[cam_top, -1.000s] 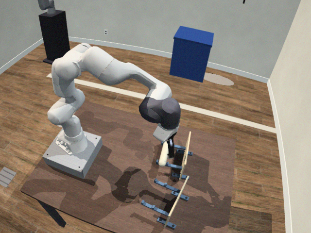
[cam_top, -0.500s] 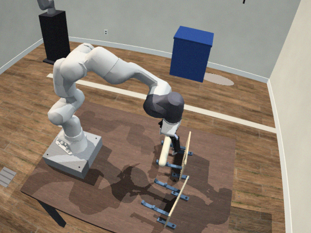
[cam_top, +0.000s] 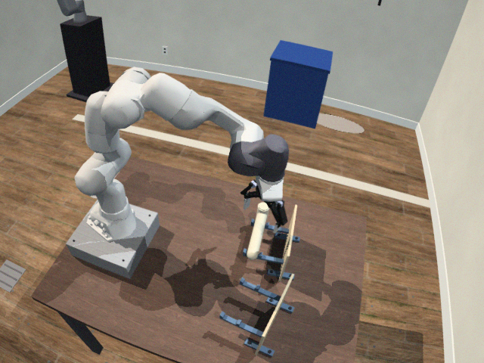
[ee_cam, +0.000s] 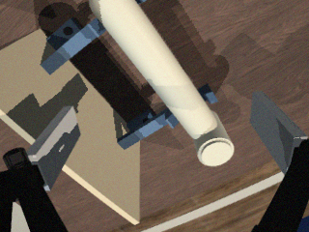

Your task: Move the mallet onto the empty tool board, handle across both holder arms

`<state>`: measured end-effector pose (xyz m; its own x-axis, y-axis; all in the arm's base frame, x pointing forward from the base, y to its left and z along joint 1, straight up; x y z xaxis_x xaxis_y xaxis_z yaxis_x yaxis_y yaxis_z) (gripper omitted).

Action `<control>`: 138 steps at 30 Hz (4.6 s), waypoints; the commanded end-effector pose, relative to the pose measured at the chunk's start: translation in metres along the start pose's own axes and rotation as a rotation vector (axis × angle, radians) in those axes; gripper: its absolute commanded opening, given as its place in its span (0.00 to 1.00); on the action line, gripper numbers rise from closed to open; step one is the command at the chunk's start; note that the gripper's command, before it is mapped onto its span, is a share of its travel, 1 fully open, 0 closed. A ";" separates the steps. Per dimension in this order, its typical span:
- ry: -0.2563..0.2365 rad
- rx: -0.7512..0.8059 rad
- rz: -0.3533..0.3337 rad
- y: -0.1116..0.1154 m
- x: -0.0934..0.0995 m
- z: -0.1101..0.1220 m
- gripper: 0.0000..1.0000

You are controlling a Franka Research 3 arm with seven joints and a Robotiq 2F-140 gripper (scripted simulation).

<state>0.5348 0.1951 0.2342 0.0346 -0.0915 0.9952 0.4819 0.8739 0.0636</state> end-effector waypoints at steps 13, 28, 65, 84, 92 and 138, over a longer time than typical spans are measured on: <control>-0.052 0.451 0.071 0.034 -0.022 0.033 1.00; -0.058 0.516 0.083 0.039 -0.025 0.039 1.00; -0.059 0.516 0.083 0.039 -0.032 0.038 1.00; -0.059 0.516 0.084 0.038 -0.049 0.037 1.00; -0.059 0.516 0.084 0.037 -0.060 0.036 1.00; -0.058 0.516 0.083 0.034 -0.117 0.032 1.00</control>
<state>0.5189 0.2495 0.1249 0.0039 0.0027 1.0000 -0.0168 0.9999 -0.0026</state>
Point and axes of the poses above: the point where the finger pads meet when closed, its own x axis back along the fingers, its own z axis across the jaws, y = z × x, the point moved 10 cm from there along x, back along the fingers, and after that the axes turned 10 degrees about -x, right-handed, at the moved point
